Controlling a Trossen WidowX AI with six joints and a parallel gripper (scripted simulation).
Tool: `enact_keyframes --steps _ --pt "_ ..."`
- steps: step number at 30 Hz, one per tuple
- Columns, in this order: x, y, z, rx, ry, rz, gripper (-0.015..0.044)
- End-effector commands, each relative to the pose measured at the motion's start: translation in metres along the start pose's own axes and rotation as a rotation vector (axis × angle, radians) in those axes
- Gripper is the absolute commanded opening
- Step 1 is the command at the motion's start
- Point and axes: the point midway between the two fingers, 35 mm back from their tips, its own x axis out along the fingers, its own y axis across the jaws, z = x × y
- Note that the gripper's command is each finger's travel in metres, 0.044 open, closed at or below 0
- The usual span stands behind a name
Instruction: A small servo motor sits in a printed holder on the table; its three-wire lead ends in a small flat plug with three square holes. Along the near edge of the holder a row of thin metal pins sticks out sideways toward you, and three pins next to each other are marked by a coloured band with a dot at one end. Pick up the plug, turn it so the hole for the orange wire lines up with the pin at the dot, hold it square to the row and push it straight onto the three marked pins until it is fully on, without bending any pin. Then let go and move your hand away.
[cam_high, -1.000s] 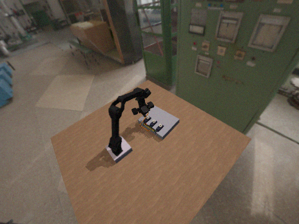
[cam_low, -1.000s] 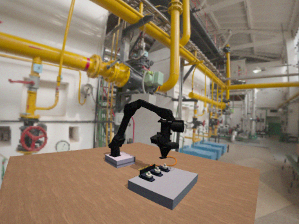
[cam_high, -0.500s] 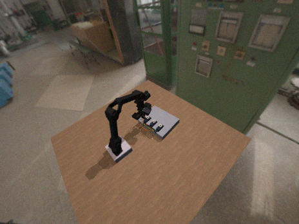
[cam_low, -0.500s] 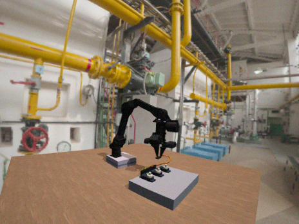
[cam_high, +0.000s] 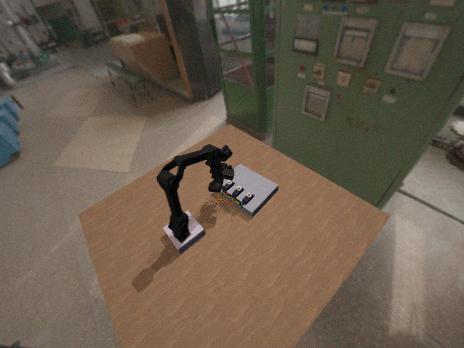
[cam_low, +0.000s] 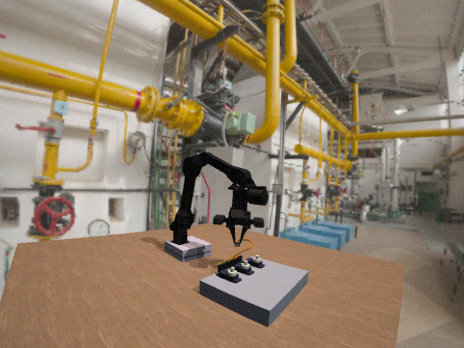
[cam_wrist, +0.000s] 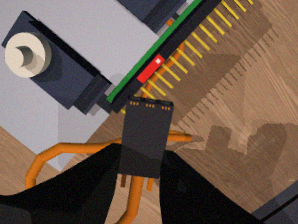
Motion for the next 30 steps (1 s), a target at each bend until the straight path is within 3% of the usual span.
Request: enact_keyframes --steps 1,30 --pt "-0.001 -0.011 -0.001 -0.147 -0.007 0.005 0.0" --pt "0.018 -0.069 -0.014 -0.977 -0.005 -0.003 0.0"
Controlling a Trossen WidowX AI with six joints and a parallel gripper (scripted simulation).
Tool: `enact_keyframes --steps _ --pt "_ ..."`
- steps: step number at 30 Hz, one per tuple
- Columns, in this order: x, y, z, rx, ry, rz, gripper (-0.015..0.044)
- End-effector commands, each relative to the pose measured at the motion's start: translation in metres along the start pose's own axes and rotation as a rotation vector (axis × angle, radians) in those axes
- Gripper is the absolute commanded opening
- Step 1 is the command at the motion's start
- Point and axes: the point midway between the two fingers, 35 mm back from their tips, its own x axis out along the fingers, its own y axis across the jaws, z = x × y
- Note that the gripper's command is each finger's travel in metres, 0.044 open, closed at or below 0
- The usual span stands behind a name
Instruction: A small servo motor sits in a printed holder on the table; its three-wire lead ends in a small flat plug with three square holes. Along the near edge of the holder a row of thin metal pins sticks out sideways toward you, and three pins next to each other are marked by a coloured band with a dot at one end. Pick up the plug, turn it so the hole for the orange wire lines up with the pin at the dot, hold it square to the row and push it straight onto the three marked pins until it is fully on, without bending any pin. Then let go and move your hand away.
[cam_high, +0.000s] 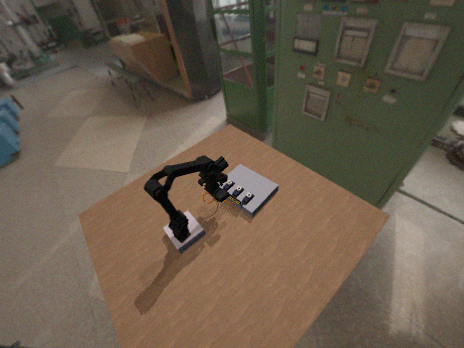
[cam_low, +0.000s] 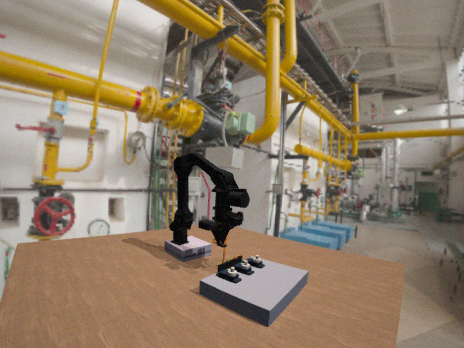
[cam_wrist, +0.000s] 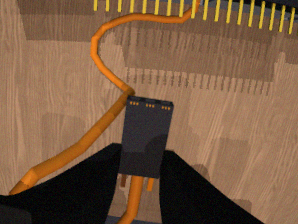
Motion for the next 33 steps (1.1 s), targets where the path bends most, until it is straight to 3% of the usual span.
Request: enact_keyframes --steps 1,8,33 --pt "0.007 -0.002 -0.003 -0.055 -0.008 -0.002 0.0" --pt "0.038 -0.002 -0.004 -0.072 -0.007 -0.002 0.0" --pt "0.036 0.002 0.035 -0.072 -0.011 -0.002 0.0"
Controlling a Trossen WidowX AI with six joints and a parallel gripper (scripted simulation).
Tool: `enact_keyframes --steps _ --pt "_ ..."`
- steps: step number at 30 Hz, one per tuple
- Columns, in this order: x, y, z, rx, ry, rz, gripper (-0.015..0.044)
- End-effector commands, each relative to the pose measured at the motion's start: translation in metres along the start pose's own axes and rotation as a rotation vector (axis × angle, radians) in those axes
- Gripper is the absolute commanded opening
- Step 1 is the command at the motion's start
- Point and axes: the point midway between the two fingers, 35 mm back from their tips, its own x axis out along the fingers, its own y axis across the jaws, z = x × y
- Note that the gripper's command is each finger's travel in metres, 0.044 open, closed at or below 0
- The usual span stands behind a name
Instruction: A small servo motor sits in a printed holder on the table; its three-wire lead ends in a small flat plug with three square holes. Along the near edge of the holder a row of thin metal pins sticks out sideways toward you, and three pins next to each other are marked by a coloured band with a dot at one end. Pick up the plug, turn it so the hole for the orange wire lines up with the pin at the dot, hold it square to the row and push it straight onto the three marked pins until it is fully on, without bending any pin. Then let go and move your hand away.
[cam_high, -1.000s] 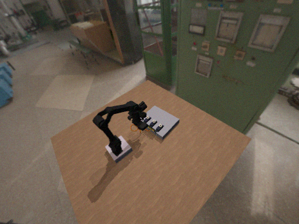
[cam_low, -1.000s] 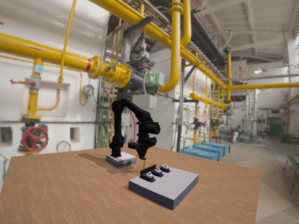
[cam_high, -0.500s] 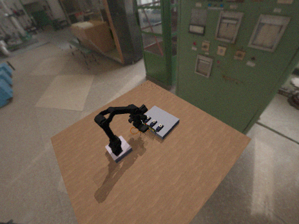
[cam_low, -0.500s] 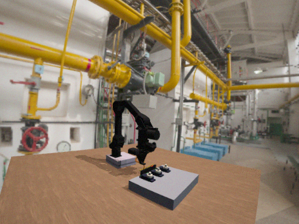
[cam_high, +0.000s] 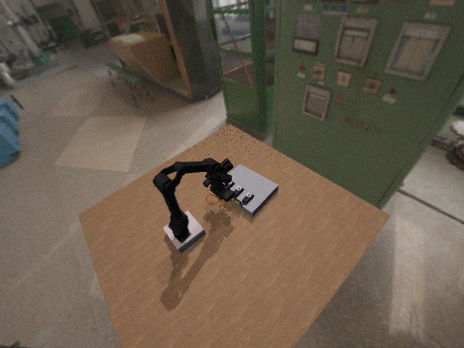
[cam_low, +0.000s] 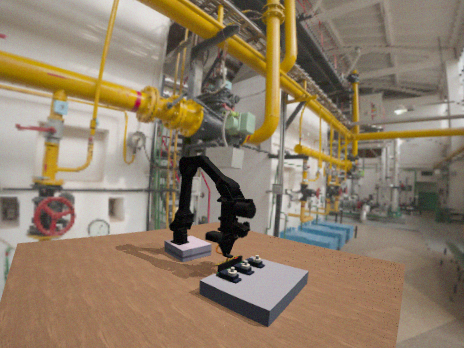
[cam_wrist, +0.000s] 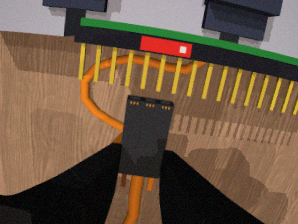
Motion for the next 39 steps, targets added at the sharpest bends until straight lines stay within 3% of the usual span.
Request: enact_keyframes --steps 1,37,39 --pt "0.001 -0.002 0.004 0.002 0.005 -0.003 0.0" --pt "0.001 -0.001 0.023 0.002 0.003 -0.003 0.0" --pt "0.003 -0.002 0.021 0.002 0.003 -0.003 0.0053"
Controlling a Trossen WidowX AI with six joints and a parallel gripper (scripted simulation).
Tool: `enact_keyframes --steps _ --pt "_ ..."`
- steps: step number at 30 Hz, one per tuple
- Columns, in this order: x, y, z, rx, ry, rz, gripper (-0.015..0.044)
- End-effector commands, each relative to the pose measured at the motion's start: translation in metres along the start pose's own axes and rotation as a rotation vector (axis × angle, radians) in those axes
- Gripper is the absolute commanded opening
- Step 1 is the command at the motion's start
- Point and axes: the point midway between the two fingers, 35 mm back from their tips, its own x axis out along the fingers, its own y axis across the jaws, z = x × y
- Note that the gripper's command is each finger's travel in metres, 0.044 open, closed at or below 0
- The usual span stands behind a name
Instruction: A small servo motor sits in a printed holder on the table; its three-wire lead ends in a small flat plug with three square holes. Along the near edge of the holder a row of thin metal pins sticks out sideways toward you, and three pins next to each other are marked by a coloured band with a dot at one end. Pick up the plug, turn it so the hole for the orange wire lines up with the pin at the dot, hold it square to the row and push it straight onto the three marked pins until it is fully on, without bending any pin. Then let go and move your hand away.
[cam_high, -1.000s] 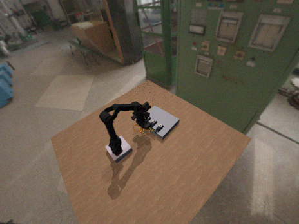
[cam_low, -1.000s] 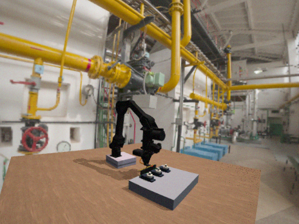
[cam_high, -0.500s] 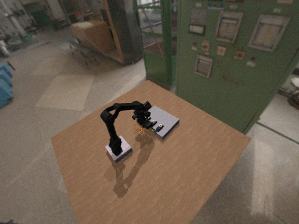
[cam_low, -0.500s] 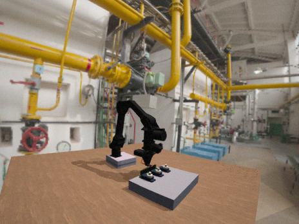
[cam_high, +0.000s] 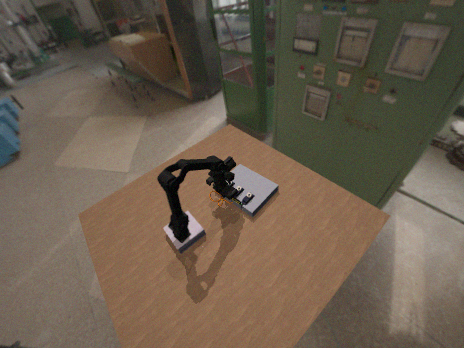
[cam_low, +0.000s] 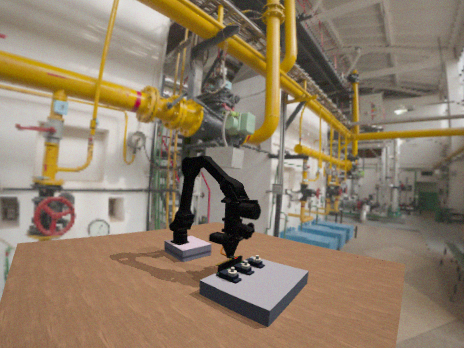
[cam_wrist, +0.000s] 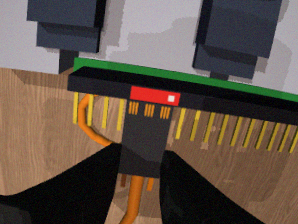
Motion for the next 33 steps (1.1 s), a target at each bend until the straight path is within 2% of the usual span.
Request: enact_keyframes --steps 1,7,15,33 --pt "0.003 -0.001 0.0 0.0 -0.002 -0.001 0.0079" --pt "0.001 -0.001 0.001 0.0 -0.002 -0.001 0.0236" --pt "-0.057 -0.001 0.001 0.0 -0.002 -0.001 0.044" --pt "-0.057 -0.001 0.001 0.0 -0.002 -0.001 0.044"
